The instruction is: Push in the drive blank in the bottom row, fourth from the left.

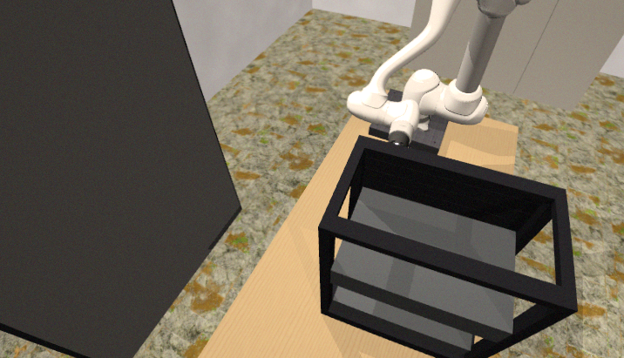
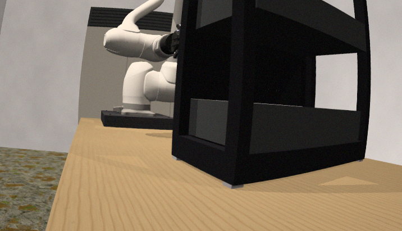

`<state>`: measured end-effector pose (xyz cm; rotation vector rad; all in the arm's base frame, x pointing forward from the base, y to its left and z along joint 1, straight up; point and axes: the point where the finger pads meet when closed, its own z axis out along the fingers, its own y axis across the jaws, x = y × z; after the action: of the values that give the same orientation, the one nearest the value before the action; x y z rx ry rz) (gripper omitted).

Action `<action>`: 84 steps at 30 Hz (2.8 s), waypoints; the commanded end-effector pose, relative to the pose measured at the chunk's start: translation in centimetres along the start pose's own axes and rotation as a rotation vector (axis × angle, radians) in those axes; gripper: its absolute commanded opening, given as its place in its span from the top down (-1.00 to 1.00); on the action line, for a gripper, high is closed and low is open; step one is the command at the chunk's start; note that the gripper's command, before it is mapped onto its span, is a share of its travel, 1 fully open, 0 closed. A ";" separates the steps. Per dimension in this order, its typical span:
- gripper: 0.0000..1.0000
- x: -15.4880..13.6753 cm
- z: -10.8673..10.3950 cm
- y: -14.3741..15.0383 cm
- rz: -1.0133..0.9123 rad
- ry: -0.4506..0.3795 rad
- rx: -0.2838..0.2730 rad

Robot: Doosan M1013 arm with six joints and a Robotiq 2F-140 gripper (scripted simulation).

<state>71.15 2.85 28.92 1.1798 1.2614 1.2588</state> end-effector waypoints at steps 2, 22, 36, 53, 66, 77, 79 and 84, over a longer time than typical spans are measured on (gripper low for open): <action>1.00 -0.1 0.0 0.2 -0.002 -0.002 -0.002; 1.00 -0.1 0.0 0.2 -0.002 -0.002 -0.002; 1.00 -0.1 0.1 0.3 -0.002 -0.002 -0.002; 1.00 -0.1 1.0 0.4 -0.002 -0.002 -0.002; 1.00 0.0 2.0 0.0 -0.002 -0.002 -0.002; 1.00 0.0 2.1 0.0 -0.002 -0.002 -0.002; 1.00 0.0 2.4 0.1 -0.002 -0.002 -0.002; 1.00 -0.1 3.0 0.2 -0.002 -0.002 -0.002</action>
<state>73.61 3.09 29.08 1.1753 1.2626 1.2620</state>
